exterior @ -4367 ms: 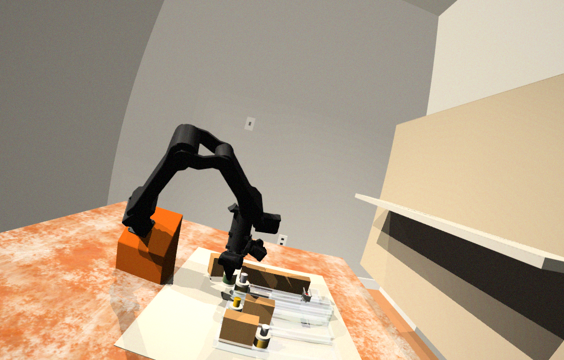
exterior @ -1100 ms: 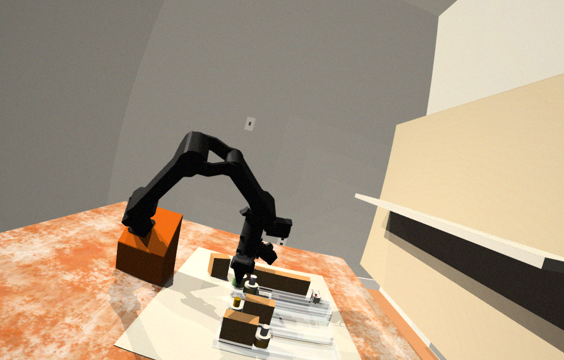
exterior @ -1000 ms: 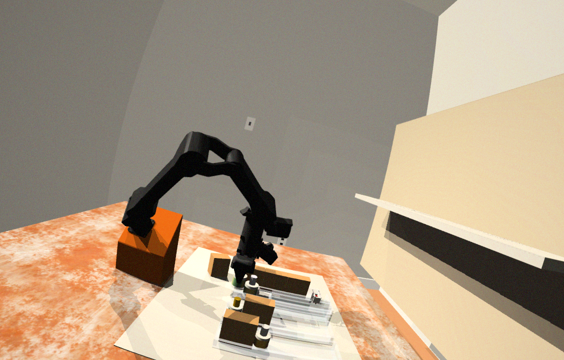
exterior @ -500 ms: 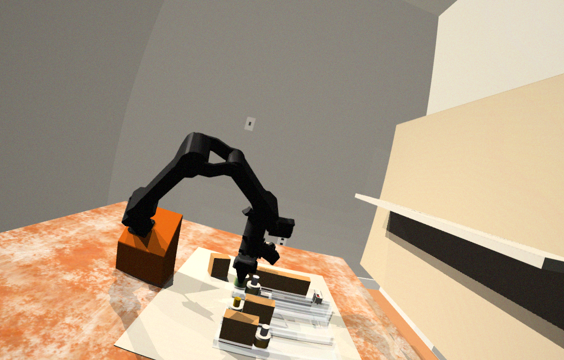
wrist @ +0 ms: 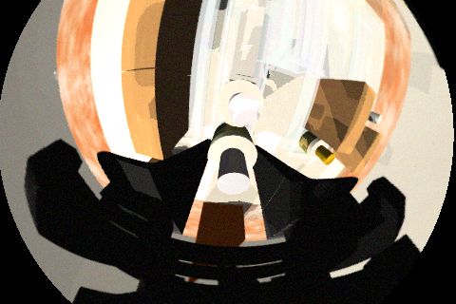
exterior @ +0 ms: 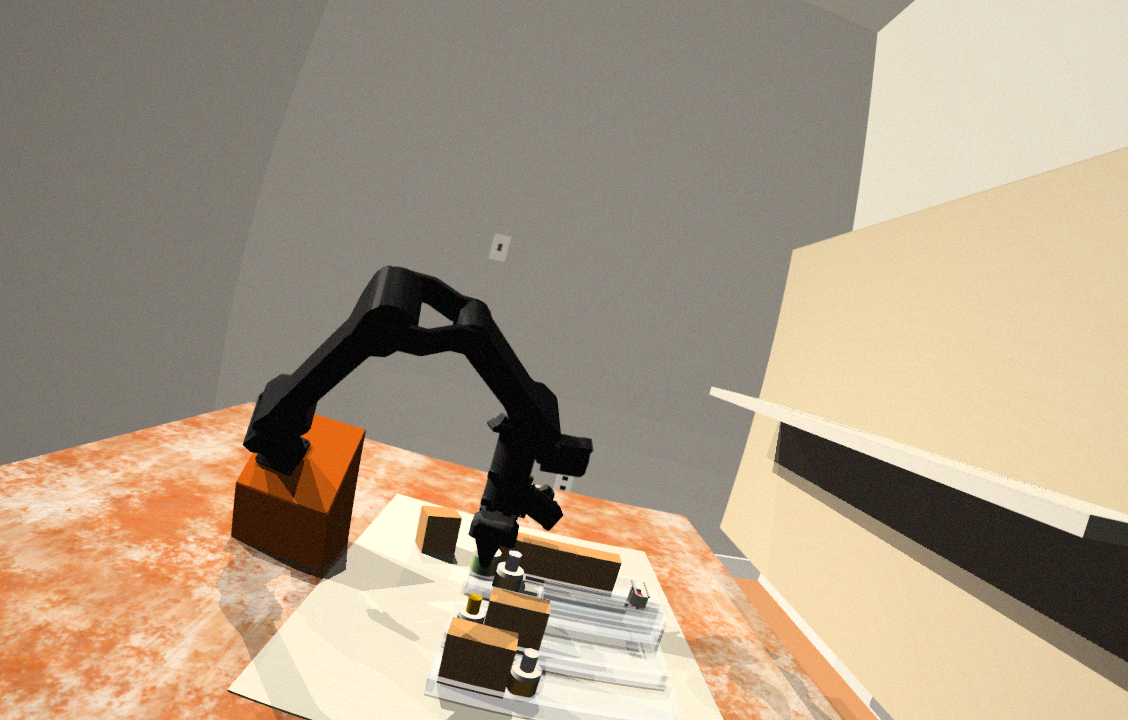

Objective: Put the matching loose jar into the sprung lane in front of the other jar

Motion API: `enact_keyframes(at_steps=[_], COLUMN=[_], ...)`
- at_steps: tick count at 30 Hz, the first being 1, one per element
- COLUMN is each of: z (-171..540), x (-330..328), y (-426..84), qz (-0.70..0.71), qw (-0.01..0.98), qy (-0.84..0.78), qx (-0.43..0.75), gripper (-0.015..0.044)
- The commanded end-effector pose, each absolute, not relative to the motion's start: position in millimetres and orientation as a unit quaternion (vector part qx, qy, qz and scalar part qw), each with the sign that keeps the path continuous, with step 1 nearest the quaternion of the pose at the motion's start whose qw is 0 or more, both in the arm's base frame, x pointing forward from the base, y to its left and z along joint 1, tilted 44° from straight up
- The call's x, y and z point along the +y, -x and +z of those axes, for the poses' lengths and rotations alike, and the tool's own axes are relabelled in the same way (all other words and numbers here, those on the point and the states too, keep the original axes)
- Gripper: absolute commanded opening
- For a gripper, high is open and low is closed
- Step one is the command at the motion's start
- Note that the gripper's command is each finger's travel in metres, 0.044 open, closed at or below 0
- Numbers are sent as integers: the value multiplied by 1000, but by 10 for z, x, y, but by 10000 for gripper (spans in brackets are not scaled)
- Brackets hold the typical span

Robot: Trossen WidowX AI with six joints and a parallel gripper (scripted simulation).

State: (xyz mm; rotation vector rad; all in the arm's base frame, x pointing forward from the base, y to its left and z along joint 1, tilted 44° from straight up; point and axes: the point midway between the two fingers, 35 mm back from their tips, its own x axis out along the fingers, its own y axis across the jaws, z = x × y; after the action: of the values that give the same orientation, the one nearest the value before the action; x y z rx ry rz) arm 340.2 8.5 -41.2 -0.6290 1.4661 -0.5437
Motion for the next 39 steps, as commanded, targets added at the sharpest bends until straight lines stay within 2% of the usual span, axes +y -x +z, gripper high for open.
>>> enact_keyframes(at_steps=[1,39], z=[-374,-395], x=[104,84], y=[-3499,-3514], qz=[-243,-243], qw=[676,676], qy=[278,278], qx=[638,638], gripper=[0,0])
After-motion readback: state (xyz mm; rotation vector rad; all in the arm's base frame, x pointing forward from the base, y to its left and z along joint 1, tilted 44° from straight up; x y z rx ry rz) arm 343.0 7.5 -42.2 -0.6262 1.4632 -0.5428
